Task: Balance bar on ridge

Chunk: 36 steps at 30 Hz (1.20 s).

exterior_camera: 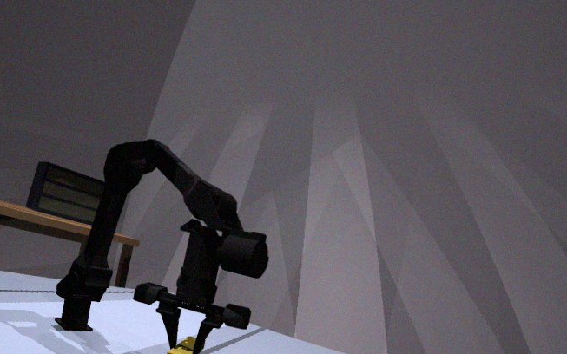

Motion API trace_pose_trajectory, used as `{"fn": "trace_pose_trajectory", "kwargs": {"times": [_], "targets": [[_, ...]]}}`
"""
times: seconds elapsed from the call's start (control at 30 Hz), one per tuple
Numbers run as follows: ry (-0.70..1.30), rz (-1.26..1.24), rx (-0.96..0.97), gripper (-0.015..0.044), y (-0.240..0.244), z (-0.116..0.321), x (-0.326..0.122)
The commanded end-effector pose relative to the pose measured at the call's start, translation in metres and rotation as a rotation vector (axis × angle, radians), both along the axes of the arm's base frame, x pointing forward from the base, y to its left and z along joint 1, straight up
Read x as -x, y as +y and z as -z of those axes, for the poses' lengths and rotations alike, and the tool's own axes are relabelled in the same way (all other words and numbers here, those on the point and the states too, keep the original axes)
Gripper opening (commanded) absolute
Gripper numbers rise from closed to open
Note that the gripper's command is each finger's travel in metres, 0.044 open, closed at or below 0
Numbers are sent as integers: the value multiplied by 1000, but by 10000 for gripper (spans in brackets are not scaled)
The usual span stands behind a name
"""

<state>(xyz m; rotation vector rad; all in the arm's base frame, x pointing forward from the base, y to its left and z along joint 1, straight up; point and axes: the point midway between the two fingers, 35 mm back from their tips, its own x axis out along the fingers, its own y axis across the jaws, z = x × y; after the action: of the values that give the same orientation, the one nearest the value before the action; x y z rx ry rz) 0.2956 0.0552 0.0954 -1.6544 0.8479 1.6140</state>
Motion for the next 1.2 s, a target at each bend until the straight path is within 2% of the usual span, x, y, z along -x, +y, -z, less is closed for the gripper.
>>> {"fn": "trace_pose_trajectory", "kwargs": {"times": [0.0,1.17], "targets": [[1,-3,-4,0,1,1,0],[1,-3,-4,0,1,4,0]]}}
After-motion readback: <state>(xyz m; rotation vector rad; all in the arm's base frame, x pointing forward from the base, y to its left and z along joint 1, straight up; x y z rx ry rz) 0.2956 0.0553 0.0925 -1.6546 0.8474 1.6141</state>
